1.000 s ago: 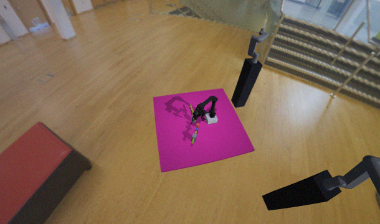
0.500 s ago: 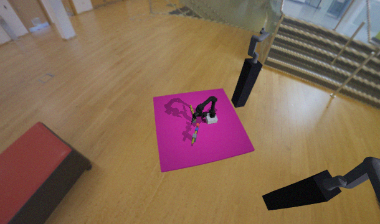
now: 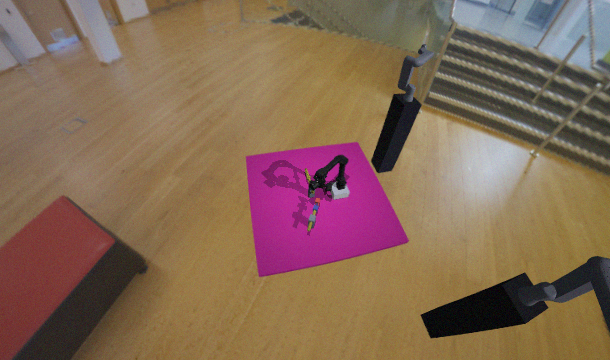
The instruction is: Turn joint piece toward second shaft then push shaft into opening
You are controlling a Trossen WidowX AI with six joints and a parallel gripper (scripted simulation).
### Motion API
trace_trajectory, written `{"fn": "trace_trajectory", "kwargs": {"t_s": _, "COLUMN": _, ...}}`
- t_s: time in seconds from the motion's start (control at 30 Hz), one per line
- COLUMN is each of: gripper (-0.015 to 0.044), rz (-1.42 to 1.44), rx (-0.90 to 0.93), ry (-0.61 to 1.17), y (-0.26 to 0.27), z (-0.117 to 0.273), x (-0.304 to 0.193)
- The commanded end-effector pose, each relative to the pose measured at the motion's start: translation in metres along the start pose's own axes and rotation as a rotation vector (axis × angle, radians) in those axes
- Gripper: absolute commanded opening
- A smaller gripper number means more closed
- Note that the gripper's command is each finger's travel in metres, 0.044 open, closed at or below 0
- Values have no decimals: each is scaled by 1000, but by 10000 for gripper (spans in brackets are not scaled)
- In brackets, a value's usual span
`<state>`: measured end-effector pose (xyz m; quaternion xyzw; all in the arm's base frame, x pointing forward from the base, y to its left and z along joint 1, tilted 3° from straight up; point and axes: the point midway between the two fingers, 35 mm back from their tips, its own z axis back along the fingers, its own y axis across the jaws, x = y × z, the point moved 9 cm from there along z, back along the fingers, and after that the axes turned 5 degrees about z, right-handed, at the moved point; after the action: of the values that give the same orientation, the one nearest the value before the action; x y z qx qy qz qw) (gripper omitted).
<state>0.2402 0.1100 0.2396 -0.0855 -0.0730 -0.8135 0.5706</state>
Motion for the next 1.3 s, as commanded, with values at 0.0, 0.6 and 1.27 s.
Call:
{"fn": "trace_trajectory", "kwargs": {"t_s": 0.0, "gripper": 440, "rz": -47, "rx": -1, "ry": -14, "y": 1, "z": -1, "x": -2}}
{"fn": "trace_trajectory", "kwargs": {"t_s": 0.6, "gripper": 440, "rz": -47, "rx": -1, "ry": -14, "y": 4, "z": -65, "x": -16}}
{"fn": "trace_trajectory", "kwargs": {"t_s": 1.27, "gripper": 440, "rz": -46, "rx": 0, "ry": -9, "y": 9, "z": -71, "x": -59}}
